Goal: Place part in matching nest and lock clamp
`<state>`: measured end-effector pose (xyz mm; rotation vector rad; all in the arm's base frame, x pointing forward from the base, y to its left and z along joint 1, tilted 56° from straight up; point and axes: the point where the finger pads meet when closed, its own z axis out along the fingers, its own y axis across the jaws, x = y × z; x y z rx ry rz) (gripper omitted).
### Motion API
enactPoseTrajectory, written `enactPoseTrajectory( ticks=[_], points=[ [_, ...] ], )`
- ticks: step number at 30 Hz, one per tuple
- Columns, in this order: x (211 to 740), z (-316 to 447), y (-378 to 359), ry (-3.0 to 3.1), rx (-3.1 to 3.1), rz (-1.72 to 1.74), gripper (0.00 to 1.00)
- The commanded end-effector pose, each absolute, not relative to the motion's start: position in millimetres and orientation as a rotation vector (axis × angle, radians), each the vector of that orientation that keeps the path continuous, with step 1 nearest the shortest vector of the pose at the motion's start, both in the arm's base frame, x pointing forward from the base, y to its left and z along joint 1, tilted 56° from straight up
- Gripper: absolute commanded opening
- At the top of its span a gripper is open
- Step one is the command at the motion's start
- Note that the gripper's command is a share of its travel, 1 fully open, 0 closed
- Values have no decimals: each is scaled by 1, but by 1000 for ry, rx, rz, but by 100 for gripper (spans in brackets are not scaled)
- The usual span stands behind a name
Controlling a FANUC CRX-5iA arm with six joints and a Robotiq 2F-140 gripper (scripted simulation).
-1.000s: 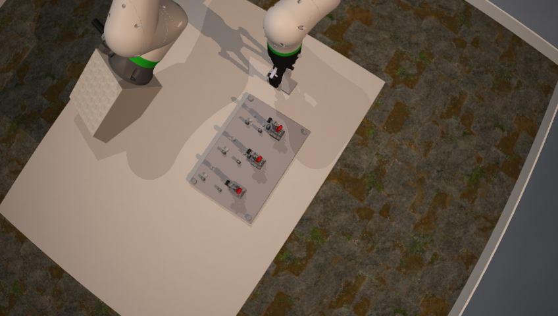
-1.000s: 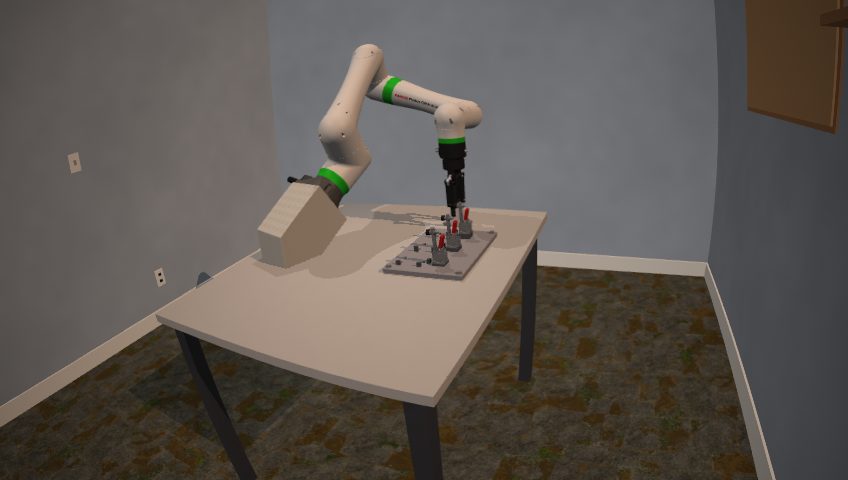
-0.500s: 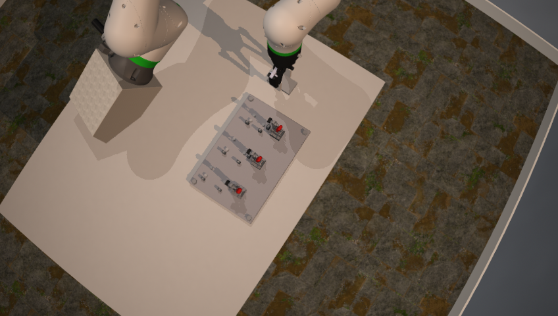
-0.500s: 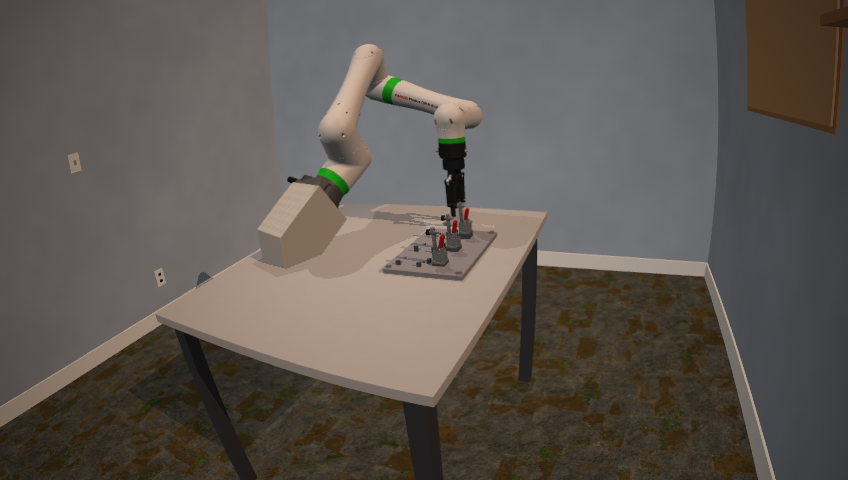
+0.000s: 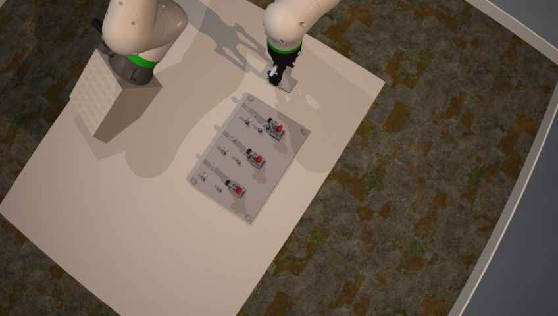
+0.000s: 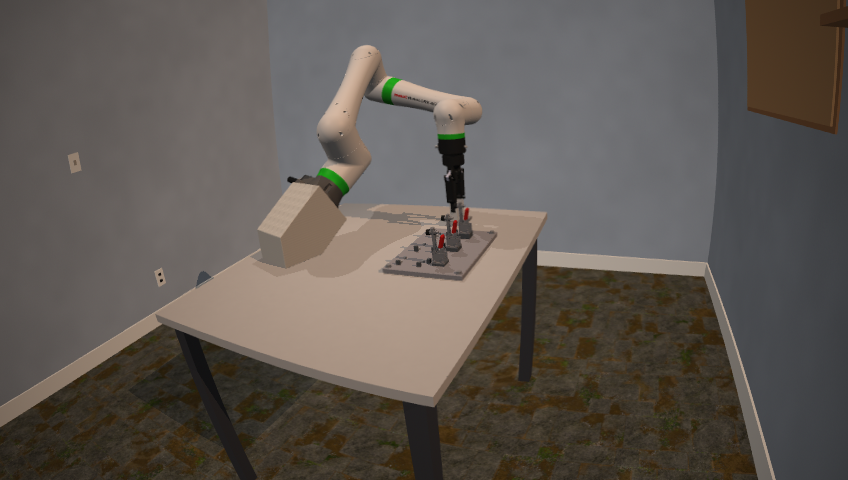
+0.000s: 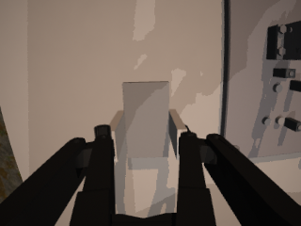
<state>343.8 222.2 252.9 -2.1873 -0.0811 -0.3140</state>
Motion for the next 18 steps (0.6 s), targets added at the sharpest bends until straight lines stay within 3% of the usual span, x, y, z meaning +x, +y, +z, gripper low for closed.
enactPoseTrajectory(
  ticks=[1,18],
  points=[
    [342,259,213,-81,-2187,-314,0],
    [330,292,166,-81,-2187,-314,0]
  ],
)
